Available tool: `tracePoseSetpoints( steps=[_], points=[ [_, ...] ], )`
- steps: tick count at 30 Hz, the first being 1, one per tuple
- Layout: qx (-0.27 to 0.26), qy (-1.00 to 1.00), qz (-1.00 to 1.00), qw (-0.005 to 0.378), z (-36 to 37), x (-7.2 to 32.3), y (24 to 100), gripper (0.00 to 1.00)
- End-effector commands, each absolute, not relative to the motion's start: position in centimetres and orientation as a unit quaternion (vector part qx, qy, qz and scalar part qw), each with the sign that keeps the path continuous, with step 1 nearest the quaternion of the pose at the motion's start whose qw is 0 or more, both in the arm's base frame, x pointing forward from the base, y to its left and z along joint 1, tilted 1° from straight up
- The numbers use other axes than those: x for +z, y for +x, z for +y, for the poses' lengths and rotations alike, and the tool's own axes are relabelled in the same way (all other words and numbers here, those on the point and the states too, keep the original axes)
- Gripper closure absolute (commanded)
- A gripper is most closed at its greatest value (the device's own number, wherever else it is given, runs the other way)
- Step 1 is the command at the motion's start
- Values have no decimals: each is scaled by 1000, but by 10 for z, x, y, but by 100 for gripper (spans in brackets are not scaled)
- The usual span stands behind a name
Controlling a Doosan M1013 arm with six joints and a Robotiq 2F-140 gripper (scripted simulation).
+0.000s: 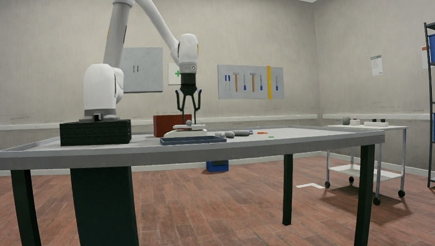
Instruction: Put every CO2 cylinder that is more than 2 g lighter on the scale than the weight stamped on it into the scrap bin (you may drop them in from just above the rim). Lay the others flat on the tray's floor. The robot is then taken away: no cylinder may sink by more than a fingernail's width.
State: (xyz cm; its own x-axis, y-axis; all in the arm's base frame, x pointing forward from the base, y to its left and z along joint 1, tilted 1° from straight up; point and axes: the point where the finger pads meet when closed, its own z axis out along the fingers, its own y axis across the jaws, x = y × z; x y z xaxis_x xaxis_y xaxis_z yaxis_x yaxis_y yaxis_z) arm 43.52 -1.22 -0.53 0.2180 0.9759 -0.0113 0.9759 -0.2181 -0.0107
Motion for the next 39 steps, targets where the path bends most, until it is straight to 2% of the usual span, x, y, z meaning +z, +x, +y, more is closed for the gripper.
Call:
tracePoseSetpoints(
  steps=[1,13,21,35,39],
  points=[
    [6,-781,-625,-2,-14,-6,437,60],
    [6,-781,-625,-2,-14,-6,437,60],
    [6,-781,-625,-2,-14,8,438,60],
    [5,-780,-626,-1,-11,88,439,60],
    [5,-780,-626,-1,-11,96,439,60]
  ],
)
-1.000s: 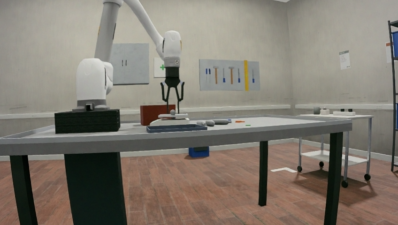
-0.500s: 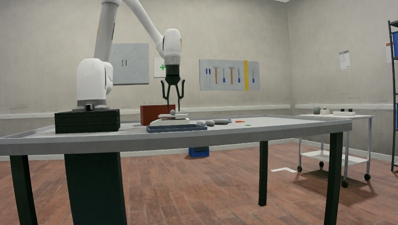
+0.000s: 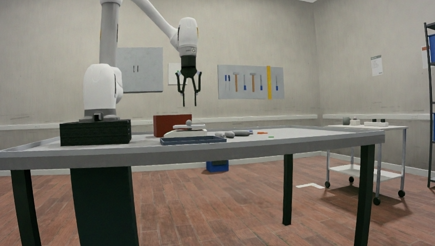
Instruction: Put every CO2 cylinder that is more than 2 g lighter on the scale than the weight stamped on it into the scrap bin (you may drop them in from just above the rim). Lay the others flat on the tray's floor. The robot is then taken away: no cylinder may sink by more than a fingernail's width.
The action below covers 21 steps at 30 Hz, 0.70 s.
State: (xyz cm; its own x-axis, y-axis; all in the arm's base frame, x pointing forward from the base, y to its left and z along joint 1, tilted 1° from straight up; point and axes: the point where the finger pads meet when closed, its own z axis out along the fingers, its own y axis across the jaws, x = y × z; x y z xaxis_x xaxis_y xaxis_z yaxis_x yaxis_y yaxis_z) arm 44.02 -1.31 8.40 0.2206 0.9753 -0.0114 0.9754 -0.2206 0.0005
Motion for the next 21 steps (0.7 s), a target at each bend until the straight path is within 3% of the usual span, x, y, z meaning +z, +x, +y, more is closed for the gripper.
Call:
tracePoseSetpoints(
  steps=[1,16,21],
  points=[
    [-5,780,626,1,-11,99,439,60],
    [-8,703,711,-3,-6,113,421,60],
    [-7,560,828,-3,0,137,394,60]
  ],
)
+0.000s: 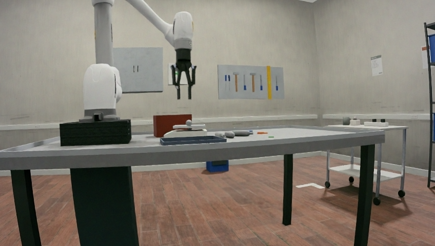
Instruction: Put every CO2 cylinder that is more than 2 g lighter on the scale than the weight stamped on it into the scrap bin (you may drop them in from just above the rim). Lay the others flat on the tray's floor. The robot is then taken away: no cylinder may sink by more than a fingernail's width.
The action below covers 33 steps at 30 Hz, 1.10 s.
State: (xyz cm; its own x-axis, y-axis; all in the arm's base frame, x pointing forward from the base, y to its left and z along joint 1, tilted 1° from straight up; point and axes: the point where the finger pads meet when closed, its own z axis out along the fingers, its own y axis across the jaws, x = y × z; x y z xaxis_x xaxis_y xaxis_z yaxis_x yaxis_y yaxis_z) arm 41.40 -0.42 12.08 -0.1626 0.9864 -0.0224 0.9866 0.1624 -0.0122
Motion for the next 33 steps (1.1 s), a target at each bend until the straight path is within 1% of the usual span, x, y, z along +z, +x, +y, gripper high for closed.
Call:
tracePoseSetpoints(
  steps=[1,10,12,13,17,33],
  points=[
    [-8,535,845,-2,1,142,387,60],
    [-13,290,957,3,11,177,343,60],
    [-13,290,957,3,11,177,343,60],
    [-11,215,977,3,12,180,343,60],
    [-3,110,994,-4,12,181,340,60],
    [-5,109,994,-6,12,180,340,60]
  ],
)
